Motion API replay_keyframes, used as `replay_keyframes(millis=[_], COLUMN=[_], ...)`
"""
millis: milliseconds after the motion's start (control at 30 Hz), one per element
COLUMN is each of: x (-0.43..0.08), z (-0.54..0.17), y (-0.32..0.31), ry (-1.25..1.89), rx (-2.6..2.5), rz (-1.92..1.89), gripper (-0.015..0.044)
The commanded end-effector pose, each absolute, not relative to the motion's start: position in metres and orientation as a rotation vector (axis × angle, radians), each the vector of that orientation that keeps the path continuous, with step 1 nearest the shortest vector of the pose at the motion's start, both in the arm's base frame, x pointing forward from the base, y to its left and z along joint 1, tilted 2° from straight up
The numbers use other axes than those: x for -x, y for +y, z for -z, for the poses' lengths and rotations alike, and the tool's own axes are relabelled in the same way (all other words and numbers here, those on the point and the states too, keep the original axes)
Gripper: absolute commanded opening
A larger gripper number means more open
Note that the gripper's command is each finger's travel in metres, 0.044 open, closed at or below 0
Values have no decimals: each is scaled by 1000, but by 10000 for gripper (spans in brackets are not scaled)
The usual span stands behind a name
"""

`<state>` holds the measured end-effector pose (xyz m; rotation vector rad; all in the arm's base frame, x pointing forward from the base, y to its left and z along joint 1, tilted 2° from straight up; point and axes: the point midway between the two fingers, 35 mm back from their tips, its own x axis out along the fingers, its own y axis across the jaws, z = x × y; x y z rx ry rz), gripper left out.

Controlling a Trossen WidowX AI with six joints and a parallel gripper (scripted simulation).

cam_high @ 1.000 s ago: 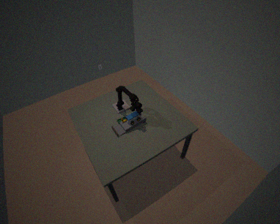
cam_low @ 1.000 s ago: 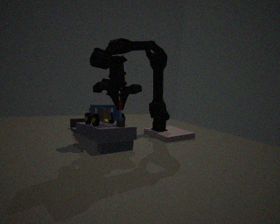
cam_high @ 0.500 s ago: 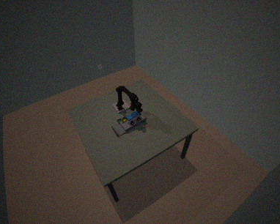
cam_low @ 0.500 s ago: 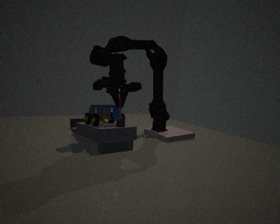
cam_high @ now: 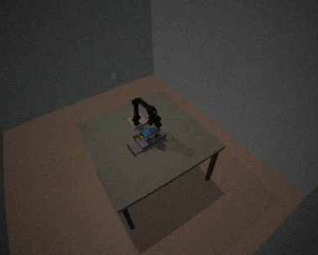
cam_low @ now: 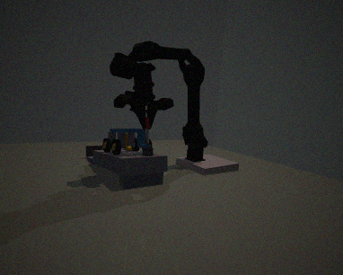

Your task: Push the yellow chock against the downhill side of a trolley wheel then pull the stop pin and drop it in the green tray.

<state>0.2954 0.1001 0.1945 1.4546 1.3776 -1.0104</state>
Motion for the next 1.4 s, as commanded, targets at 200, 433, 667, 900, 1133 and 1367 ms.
replay_keyframes(millis=[200, 433, 667, 900, 1133, 1367], x=[-297, -296, -296, -295, -272, -247], z=[-203, -203, -205, -207, -205, -204], y=[103, 113, 124, 132, 132, 133], ry=[1381, 1382, 1383, 1384, 1385, 1387], rx=[-1457, -1457, -1458, -1459, -1458, -1457], rz=[998, 997, 996, 996, 998, 1000], gripper=[0, 0, 0, 0, 0, 0])
